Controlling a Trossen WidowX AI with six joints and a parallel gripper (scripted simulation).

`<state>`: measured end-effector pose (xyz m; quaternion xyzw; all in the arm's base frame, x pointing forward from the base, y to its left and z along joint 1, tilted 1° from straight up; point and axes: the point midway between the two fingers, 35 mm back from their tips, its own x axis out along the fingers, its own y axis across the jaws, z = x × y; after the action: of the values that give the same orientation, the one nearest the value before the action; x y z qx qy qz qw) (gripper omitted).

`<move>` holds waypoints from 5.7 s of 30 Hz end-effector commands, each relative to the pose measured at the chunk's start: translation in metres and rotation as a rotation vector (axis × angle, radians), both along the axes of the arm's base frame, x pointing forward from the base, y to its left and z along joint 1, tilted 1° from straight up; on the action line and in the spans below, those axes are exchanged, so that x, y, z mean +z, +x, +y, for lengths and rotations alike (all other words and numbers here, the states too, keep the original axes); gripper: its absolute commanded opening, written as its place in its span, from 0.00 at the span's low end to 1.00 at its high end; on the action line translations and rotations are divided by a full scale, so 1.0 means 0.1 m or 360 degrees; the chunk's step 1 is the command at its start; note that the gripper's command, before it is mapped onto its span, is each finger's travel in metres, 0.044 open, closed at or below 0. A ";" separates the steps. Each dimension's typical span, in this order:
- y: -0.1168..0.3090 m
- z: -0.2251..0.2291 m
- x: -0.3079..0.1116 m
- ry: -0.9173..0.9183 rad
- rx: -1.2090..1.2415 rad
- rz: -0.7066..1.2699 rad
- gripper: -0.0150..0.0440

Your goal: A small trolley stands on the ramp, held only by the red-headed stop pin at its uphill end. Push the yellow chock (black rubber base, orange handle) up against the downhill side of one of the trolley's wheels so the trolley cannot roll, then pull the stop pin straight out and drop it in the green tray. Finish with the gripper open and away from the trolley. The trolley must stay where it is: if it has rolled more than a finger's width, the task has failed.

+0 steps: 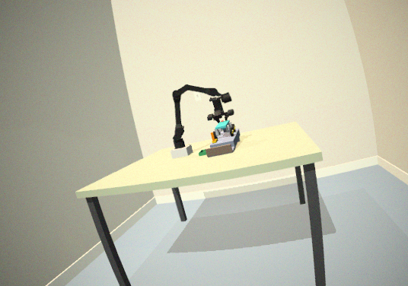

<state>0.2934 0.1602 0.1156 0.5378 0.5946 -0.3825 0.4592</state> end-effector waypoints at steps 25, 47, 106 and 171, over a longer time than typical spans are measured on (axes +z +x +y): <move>-0.02 -0.02 0.09 -0.0003 -0.0009 0.0008 0.25; -0.03 -0.06 0.25 -0.0003 -0.0009 0.0008 0.25; -0.26 0.21 0.47 0.0000 -0.0009 0.0011 0.25; -0.63 -1.47 0.19 -0.0021 -0.0009 0.0014 0.25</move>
<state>0.2301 0.0243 0.1362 0.5358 0.5913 -0.3909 0.4588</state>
